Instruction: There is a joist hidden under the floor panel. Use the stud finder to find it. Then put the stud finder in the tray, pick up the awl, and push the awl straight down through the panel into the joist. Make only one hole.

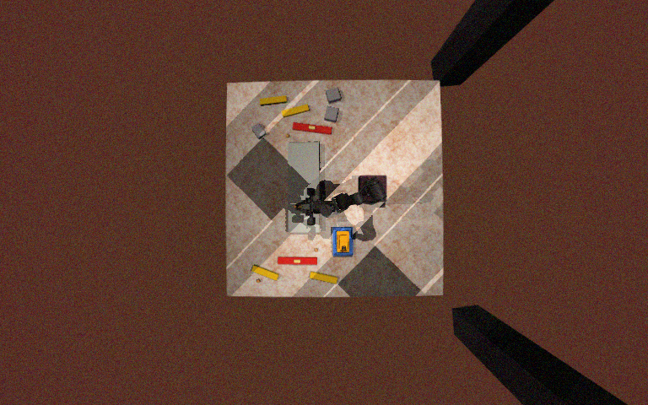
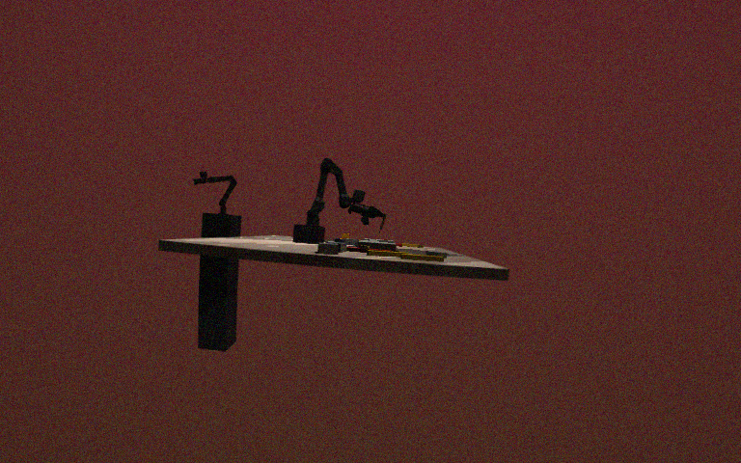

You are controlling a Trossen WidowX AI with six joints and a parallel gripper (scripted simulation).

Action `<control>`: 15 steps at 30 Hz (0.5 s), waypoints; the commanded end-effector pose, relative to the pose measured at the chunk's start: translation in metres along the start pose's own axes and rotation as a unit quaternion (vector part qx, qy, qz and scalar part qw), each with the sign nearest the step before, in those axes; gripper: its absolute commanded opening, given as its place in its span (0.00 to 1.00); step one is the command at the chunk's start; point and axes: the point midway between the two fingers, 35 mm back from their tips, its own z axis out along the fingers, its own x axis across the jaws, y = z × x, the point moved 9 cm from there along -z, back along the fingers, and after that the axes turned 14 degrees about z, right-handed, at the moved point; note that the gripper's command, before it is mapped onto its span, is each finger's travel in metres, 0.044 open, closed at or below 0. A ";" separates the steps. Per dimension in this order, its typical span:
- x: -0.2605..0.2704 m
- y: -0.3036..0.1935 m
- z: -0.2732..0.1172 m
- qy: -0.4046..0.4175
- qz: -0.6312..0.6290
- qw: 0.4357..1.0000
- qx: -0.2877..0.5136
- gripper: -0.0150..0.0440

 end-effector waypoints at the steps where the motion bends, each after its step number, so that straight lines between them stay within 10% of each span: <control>1: 0.001 0.003 0.001 0.002 -0.003 1.000 0.000 0.25; 15: 0.003 0.009 0.002 0.002 -0.003 1.000 0.000 0.25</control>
